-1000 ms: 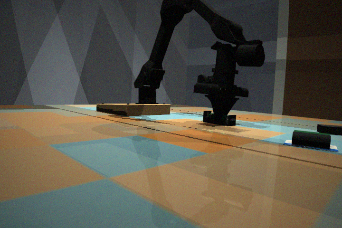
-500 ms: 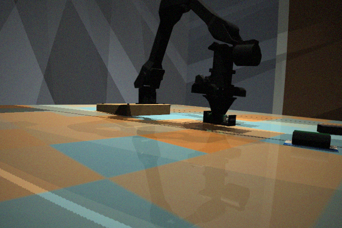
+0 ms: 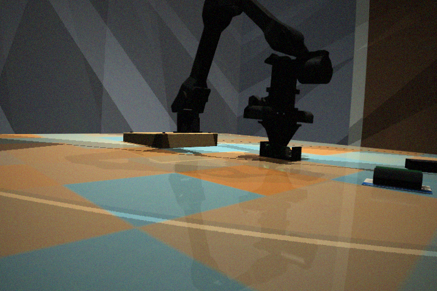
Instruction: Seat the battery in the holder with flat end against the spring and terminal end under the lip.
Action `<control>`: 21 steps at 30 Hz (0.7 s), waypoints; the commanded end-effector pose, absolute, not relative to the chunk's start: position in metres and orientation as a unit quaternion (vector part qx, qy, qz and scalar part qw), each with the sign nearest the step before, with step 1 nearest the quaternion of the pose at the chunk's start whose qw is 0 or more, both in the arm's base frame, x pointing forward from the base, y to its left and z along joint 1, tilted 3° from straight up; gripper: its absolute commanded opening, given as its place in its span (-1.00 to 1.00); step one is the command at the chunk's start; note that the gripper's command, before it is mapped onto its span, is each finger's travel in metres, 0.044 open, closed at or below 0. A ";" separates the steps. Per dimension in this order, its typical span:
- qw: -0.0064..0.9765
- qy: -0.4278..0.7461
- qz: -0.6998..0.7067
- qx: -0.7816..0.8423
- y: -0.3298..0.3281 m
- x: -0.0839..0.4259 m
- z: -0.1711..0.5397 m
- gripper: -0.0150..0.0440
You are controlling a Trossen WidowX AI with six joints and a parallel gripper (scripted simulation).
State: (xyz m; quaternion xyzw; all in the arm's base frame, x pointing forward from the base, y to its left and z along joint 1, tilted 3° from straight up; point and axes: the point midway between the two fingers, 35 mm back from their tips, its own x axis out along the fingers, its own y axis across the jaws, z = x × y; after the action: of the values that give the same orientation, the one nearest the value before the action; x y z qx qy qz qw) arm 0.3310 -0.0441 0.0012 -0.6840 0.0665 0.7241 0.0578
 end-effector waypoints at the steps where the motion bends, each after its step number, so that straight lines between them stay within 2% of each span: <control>1: 0.059 0.068 0.724 -0.684 -0.044 0.330 0.001 -0.15; 4: 0.059 0.068 0.724 -0.684 -0.044 0.330 0.001 0.10; 18: 0.058 0.067 0.724 -0.684 -0.044 0.331 0.016 0.10; 21: 0.058 0.067 0.724 -0.684 -0.044 0.333 0.027 0.37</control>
State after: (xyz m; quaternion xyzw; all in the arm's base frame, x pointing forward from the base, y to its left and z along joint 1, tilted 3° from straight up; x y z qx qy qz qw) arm 0.3303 -0.0442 0.0161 -0.6827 0.0668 0.7254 0.0578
